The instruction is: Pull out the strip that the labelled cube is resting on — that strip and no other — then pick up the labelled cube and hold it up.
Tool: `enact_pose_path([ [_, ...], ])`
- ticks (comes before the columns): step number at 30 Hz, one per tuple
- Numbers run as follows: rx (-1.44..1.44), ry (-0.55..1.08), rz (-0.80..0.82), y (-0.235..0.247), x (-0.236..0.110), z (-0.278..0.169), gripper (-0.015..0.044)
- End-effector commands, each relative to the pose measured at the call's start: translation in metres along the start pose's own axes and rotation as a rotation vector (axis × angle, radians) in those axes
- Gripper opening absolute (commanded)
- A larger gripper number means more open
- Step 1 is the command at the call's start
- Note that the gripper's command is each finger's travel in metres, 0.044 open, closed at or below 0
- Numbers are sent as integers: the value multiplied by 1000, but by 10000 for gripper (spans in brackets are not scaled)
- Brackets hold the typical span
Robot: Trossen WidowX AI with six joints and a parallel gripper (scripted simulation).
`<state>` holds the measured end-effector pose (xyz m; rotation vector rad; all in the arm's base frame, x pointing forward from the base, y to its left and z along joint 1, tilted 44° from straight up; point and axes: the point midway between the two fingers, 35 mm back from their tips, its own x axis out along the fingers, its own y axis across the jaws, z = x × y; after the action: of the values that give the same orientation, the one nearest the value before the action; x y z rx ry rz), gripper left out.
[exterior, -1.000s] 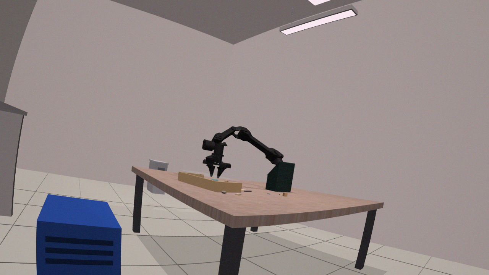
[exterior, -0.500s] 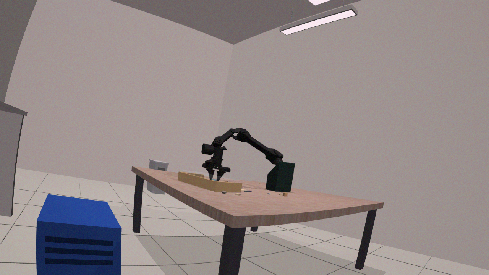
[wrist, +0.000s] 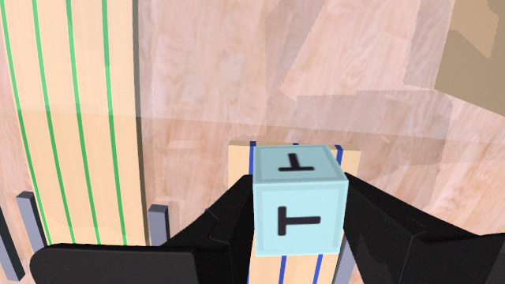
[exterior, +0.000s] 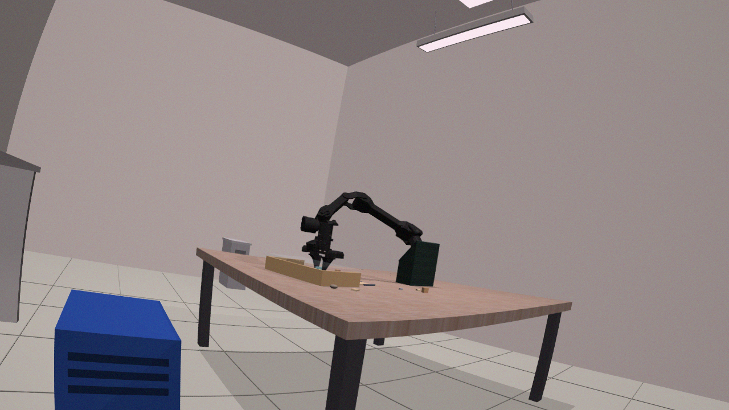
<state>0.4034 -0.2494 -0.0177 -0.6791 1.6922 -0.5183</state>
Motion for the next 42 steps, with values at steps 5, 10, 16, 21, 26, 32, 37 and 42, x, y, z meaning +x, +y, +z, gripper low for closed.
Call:
enact_pose_path([
  [5, 1, 0, 0, 0, 0, 0, 79],
  [10, -1, 0, 1, 4, -7, -6, 0],
  [16, -4, 2, 3, 15, -22, -22, 0],
  [21, -6, 4, 4, 24, -33, -37, 0],
  [26, -8, 5, 4, 32, -42, -50, 0],
  [32, -9, 6, 5, 38, -43, -60, 0],
  [37, -10, 6, 5, 48, -44, -75, 0],
  [42, -10, 7, 6, 57, -44, -90, 0],
])
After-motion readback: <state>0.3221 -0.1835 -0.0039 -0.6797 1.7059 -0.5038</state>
